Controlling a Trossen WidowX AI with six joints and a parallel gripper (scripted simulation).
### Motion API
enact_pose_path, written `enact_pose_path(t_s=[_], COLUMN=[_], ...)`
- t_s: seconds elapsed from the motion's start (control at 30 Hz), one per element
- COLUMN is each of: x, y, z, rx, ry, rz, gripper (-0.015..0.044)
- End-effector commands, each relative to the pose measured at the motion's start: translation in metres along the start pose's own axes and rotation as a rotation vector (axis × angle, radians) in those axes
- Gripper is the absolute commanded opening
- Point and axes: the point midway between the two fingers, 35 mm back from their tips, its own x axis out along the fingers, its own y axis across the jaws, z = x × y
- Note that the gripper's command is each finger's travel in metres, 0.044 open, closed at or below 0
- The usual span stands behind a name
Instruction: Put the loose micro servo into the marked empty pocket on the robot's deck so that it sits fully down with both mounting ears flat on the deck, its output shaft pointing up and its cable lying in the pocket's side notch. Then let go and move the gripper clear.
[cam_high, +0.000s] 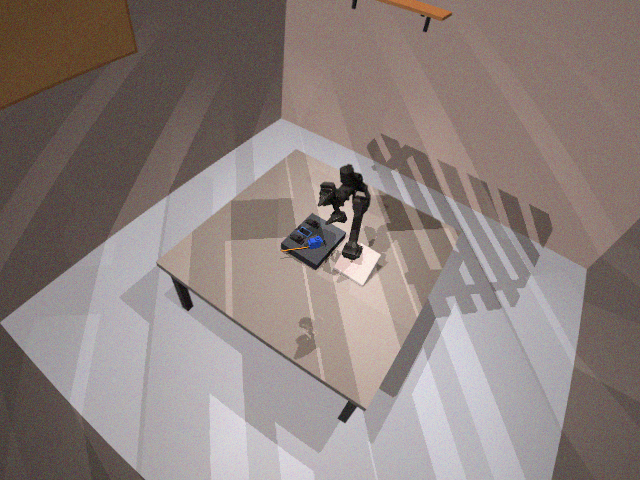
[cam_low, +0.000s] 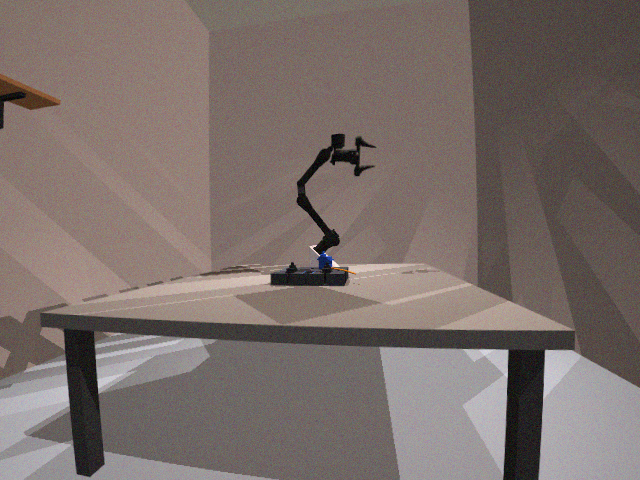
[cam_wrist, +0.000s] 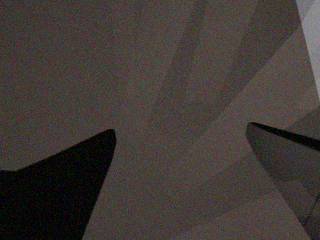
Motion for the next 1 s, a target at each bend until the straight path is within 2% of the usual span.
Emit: enact_pose_path(t_s=[0.0, 0.6, 0.97], x=[0.018, 0.059, 0.095], y=[-0.016, -0.063, -0.110], z=[-0.005, -0.009, 0.000], rx=[-0.081, -0.338, -0.646], ry=[-0.032, -0.160, -0.243], rz=[-0.052, -0.187, -0.367], gripper=[0.0440, 0.0440, 0.0440])
